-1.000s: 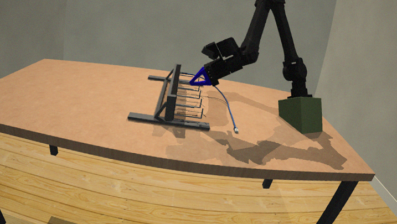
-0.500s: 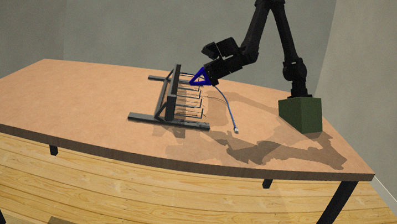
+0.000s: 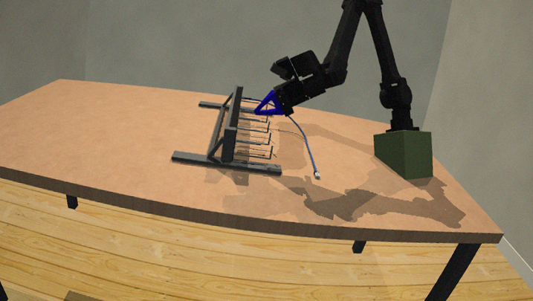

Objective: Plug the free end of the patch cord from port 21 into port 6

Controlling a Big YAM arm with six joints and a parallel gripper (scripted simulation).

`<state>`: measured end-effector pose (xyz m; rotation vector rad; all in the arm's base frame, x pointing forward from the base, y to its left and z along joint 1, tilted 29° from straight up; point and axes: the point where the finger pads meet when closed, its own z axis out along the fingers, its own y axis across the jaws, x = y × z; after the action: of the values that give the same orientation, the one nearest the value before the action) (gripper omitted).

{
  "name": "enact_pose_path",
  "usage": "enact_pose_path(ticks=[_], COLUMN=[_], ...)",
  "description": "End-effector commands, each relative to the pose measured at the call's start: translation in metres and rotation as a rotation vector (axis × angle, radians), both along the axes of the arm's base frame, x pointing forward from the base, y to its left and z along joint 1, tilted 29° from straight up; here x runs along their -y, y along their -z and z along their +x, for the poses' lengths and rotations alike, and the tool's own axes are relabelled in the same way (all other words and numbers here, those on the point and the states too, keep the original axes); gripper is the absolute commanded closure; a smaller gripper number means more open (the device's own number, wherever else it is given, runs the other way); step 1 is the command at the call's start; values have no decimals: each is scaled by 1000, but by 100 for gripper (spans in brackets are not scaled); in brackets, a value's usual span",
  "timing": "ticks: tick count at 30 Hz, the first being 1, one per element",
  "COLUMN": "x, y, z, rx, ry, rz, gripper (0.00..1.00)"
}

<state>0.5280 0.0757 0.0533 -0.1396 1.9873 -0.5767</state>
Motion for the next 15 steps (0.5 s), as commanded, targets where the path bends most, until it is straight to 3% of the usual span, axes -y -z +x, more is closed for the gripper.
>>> enact_pose_path(ticks=[1, 15], x=[-12, -11], y=[-5, -4], z=[9, 8], rx=[20, 16], ry=[-24, -23], rz=[-1, -2], gripper=[100, 100])
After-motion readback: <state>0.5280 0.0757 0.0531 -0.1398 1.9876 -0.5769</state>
